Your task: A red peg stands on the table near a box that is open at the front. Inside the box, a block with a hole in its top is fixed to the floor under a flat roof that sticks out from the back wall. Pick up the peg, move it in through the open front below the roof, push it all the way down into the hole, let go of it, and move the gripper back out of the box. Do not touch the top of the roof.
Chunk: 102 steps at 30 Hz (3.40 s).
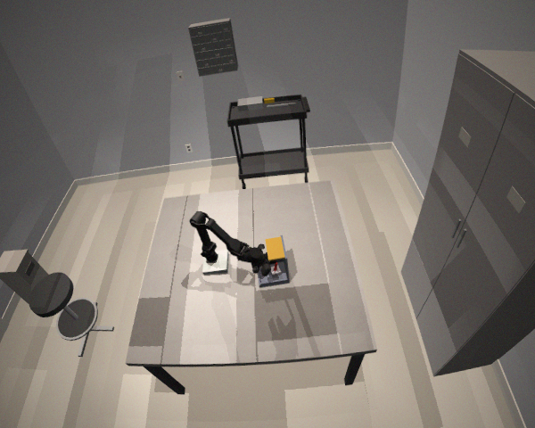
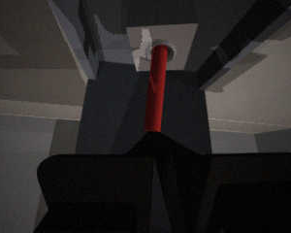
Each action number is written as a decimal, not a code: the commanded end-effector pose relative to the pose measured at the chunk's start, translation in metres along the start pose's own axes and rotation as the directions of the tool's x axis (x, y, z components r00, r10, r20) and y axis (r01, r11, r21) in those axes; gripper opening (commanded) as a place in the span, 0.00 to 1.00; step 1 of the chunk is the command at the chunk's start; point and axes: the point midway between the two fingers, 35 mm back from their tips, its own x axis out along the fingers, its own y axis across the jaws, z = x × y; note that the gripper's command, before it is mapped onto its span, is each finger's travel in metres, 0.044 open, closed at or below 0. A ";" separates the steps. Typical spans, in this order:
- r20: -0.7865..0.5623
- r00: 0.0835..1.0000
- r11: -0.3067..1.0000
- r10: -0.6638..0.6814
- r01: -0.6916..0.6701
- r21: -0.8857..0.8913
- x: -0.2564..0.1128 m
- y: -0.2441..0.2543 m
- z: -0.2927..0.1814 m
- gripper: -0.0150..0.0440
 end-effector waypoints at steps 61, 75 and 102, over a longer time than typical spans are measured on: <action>0.045 0.999 1.000 -0.013 0.012 0.020 0.002 -0.004 0.013 0.25; 0.049 0.999 1.000 -0.013 0.012 0.020 -0.030 -0.010 0.036 0.63; 0.054 0.998 1.000 -0.013 0.012 0.021 -0.121 -0.017 0.039 1.00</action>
